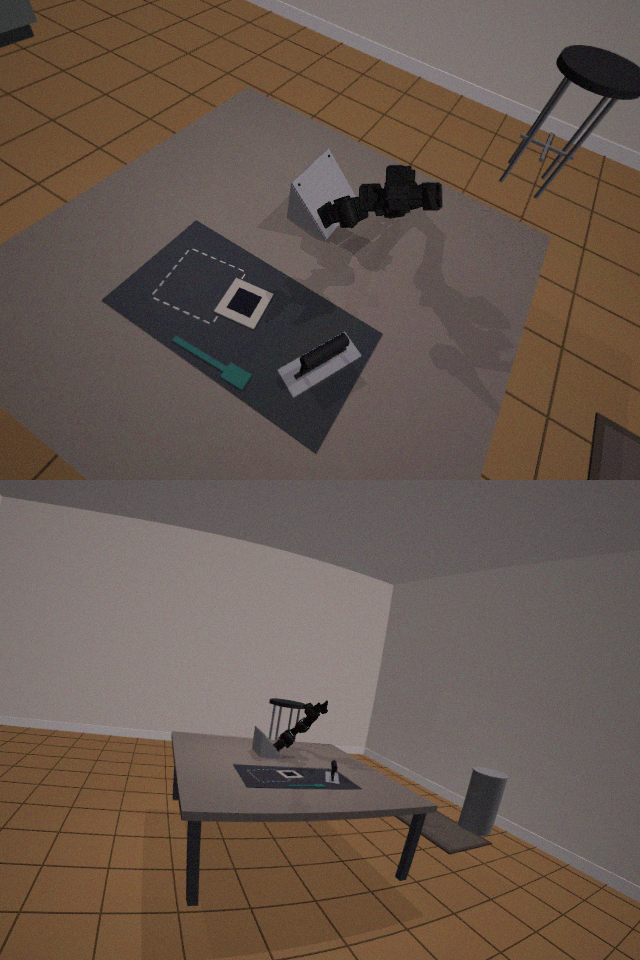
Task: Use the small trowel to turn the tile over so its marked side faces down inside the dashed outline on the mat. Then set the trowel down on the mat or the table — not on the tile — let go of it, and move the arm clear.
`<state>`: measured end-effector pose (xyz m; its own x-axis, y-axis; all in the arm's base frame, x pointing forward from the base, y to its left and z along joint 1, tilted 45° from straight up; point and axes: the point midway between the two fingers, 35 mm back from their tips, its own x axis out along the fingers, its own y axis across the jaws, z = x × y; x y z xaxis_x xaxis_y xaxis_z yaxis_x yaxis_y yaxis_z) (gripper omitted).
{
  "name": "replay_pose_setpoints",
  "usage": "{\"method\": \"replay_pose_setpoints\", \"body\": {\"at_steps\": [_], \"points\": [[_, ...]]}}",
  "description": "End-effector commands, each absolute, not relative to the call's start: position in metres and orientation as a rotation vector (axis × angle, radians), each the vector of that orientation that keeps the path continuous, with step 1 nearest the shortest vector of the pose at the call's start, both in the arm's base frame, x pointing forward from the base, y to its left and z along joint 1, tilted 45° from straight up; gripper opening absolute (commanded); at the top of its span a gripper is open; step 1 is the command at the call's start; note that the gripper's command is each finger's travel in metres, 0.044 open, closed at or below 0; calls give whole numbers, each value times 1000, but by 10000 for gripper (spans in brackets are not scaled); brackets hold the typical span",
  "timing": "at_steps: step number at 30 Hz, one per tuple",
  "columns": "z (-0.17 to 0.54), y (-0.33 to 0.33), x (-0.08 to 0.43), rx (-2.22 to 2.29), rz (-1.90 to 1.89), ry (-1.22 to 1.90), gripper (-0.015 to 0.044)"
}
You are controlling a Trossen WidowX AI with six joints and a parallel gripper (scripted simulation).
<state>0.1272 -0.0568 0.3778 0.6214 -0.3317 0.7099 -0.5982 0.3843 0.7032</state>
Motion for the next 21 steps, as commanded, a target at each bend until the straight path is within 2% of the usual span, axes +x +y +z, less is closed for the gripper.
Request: {"method": "replay_pose_setpoints", "body": {"at_steps": [1, 11, 21], "points": [[378, -57, 127, 1211, 206, -941, 374], [378, -57, 127, 1211, 206, -941, 111], [378, -57, 127, 1211, 206, -941, 100]]}}
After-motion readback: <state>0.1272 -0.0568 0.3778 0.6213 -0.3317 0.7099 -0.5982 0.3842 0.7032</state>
